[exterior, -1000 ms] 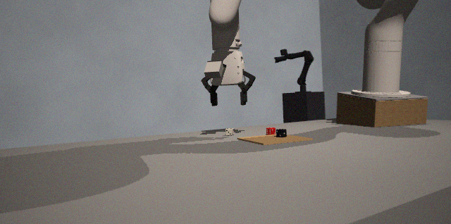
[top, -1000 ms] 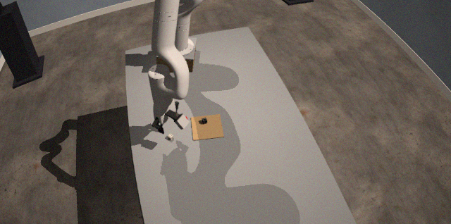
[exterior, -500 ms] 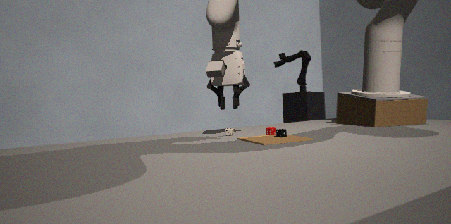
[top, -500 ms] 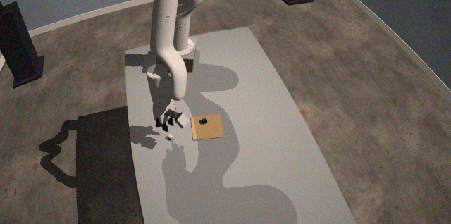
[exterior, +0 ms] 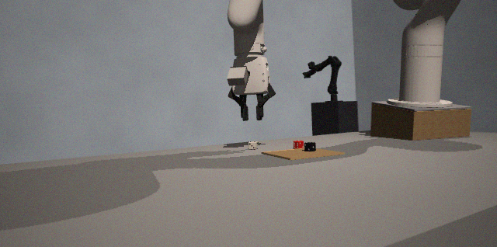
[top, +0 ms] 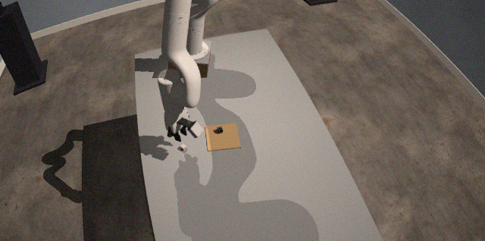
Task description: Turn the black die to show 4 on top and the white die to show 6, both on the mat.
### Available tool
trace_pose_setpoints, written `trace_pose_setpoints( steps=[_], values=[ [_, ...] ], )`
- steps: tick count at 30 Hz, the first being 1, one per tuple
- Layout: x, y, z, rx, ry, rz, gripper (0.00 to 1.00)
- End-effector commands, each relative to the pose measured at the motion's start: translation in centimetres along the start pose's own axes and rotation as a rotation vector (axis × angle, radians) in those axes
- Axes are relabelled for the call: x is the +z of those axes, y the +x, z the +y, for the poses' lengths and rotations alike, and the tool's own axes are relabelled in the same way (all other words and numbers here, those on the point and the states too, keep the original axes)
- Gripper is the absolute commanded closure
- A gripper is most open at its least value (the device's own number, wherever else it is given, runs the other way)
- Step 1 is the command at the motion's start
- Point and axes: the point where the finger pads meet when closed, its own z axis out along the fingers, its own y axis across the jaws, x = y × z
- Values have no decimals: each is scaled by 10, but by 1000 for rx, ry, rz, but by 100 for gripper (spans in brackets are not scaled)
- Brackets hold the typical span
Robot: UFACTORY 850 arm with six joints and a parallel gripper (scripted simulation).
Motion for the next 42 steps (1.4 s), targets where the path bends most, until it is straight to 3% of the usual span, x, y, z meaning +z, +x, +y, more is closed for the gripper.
trace_pose_setpoints(
  steps=[1,25,42],
  values=[
    [-1,1,1,0,-2,1,64],
    [4,0,1,-1,-1,3,64],
    [28,0,1,-1,-1,3,64]
  ],
)
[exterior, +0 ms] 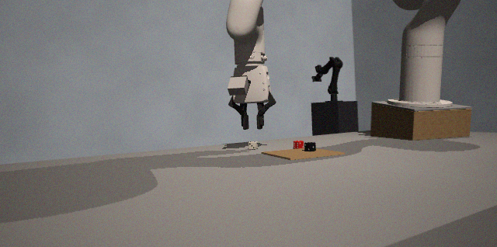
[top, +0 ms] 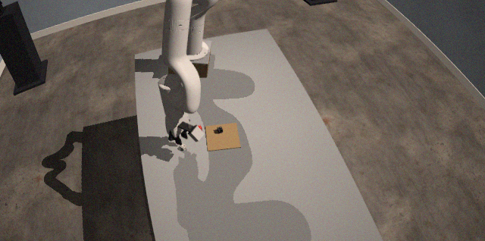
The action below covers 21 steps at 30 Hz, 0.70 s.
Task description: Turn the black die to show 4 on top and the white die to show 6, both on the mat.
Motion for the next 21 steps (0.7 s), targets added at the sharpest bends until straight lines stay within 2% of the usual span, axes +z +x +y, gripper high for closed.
trace_pose_setpoints(
  steps=[1,21],
  values=[
    [5,0,1,0,-1,1,64],
    [26,0,1,0,-1,1,64]
  ],
)
